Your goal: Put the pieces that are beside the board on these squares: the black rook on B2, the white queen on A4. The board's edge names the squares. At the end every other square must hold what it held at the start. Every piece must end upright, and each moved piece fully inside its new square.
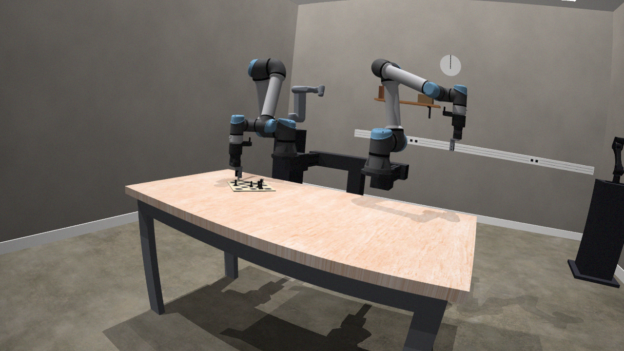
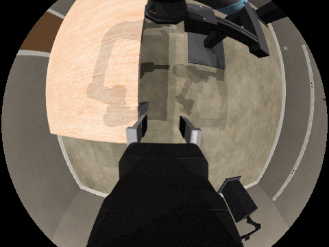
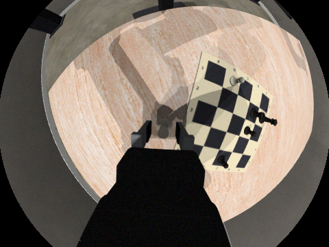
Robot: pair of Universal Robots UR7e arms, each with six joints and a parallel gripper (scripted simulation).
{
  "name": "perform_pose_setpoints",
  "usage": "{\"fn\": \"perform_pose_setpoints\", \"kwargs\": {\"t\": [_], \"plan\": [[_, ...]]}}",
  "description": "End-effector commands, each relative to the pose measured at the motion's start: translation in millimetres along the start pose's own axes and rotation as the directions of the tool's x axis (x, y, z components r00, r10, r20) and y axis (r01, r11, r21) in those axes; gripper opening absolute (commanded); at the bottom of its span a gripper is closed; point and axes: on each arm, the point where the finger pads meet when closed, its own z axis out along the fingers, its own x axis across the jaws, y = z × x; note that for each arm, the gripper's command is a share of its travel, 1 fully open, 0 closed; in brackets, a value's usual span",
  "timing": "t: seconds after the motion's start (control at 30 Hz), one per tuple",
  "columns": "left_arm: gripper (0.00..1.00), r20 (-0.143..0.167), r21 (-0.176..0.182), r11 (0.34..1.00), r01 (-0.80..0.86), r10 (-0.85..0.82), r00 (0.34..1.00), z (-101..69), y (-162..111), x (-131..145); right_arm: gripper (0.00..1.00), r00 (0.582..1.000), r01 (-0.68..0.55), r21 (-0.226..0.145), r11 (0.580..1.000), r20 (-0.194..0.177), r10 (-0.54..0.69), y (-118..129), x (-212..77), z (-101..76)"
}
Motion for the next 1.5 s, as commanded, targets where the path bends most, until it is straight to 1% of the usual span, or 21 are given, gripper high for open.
{"fn": "perform_pose_setpoints", "kwargs": {"t": [0.0,0.8,0.83,1.47], "plan": [[1.00,0.000,-0.001,1.000,0.000,0.000,1.000,-0.5,0.3,-0.1,0.79,1.000,0.000,-0.001,1.000,-0.001,0.000,0.4,0.3,-0.3],[1.00,0.000,-0.001,1.000,0.000,0.000,1.000,-0.5,0.3,-0.1,0.79,1.000,0.000,-0.001,1.000,-0.001,0.000,0.4,0.3,-0.3],[1.00,0.000,-0.001,1.000,0.000,0.000,1.000,-0.5,0.3,-0.1,0.00,1.000,0.000,-0.001,1.000,-0.001,0.000,0.4,0.3,-0.3],[1.00,0.000,-0.001,1.000,0.000,0.000,1.000,-0.5,0.3,-0.1,0.00,1.000,0.000,-0.001,1.000,-0.001,0.000,0.4,0.3,-0.3]]}}
